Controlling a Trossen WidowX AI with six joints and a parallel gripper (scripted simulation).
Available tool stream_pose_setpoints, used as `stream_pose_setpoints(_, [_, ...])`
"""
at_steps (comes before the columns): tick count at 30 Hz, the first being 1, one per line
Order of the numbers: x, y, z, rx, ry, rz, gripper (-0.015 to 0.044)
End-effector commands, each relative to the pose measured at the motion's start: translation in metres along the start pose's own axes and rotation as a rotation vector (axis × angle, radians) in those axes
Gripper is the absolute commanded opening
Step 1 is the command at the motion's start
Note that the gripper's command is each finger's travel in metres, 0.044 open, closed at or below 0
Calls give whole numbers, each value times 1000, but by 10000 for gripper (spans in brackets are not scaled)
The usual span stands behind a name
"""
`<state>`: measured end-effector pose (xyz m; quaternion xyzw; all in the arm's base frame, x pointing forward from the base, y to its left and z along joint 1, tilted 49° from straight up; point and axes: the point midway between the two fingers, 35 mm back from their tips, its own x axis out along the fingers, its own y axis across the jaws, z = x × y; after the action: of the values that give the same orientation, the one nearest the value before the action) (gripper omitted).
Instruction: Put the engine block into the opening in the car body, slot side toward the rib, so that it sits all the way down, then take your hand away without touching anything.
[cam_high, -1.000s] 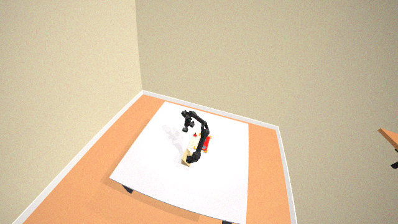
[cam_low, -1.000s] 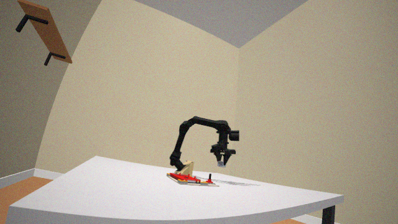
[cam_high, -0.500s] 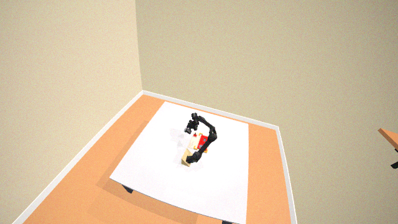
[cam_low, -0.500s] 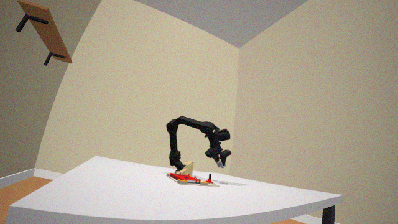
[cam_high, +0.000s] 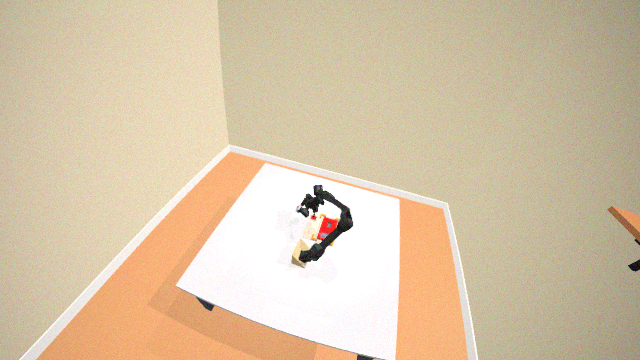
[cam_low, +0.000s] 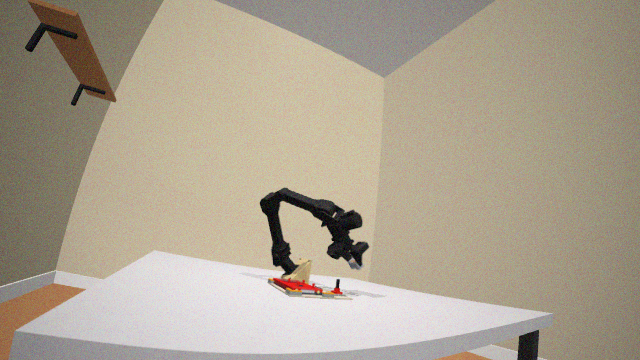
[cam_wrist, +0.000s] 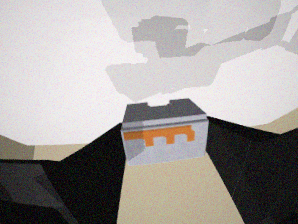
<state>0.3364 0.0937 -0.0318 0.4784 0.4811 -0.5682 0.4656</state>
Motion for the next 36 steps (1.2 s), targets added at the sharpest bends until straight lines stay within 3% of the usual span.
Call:
stream_pose_setpoints(1, [2,1,8,-1,66,6,0])
stream_pose_setpoints(36, [57,1,63,-2,112,9,0])
